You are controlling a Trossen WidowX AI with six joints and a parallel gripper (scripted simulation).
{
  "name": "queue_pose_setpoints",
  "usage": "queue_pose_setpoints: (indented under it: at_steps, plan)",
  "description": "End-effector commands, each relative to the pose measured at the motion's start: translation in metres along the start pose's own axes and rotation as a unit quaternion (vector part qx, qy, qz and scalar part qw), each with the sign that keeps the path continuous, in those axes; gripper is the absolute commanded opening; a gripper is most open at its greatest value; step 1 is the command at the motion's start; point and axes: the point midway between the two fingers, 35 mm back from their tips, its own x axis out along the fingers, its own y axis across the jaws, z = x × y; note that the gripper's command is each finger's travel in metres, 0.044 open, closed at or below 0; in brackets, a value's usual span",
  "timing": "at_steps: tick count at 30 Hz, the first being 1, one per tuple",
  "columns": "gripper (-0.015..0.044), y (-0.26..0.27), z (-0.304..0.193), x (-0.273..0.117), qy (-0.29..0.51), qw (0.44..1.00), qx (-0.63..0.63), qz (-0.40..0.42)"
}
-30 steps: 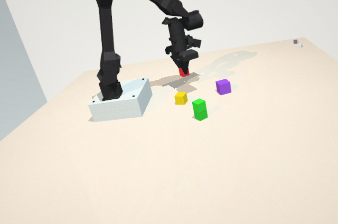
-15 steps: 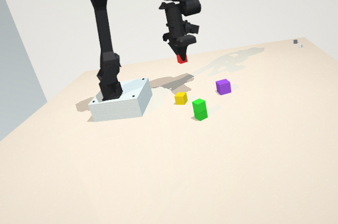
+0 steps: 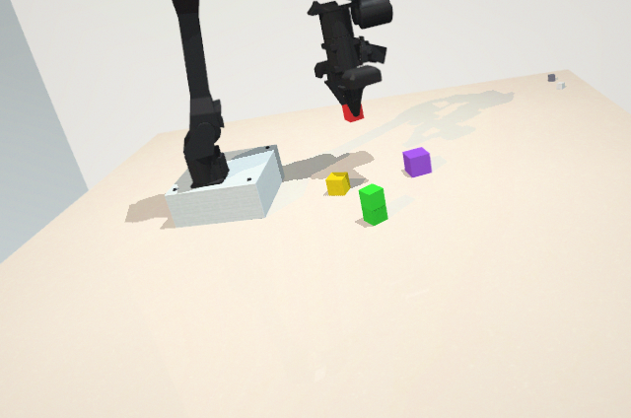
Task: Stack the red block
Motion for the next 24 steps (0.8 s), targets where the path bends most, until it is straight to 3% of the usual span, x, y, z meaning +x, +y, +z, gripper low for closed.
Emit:
queue_pose_setpoints:
  at_steps: [1, 24]
  plan:
    - [0.0, -0.018, -0.001, 0.001, 0.003, 1.0, 0.001, 0.001]
    - [0.0, -0.139, -0.034, 0.0, 0.004, 1.0, -0.001, -0.005]
